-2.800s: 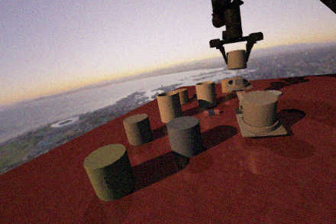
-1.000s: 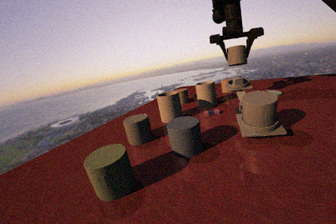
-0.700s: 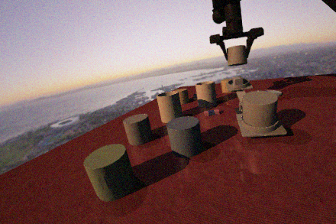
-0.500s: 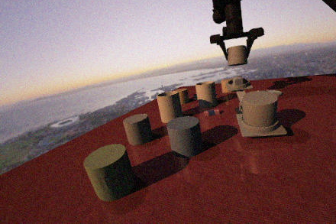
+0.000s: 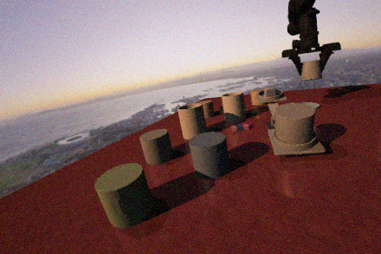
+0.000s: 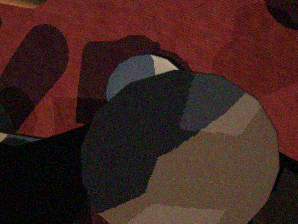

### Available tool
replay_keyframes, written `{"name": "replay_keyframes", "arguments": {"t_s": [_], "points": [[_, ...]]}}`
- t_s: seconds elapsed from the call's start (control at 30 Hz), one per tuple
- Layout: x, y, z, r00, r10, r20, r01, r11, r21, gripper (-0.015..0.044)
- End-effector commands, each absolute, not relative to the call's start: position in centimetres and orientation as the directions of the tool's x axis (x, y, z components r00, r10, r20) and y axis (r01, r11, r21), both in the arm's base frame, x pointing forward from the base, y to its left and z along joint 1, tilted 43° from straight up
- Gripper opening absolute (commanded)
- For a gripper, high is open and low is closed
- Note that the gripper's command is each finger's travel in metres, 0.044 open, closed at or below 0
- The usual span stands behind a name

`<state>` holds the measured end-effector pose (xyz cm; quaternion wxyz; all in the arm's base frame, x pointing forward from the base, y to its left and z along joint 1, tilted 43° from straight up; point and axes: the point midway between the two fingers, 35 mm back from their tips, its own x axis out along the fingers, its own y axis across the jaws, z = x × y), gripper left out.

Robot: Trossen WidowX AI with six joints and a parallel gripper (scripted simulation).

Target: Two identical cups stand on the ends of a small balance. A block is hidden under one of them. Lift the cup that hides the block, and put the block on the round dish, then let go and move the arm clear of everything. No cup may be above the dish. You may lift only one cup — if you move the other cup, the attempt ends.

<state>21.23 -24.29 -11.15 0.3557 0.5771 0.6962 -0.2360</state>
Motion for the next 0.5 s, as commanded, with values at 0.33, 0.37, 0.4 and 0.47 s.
{"name": "replay_keyframes", "arguments": {"t_s": [0.33,0.37,0.4,0.47], "points": [[13.4,-23.5,-15.8,-0.102,0.656,-0.748,0.966,0.246,0.085,0.0000],[13.4,-23.3,-16.1,-0.102,0.656,-0.748,0.966,0.246,0.085,0.0000],[13.3,-23.0,-16.4,-0.101,0.656,-0.748,0.966,0.246,0.085,0.0000],[13.2,-22.4,-17.2,-0.101,0.656,-0.748,0.966,0.246,0.085,0.0000]]}}
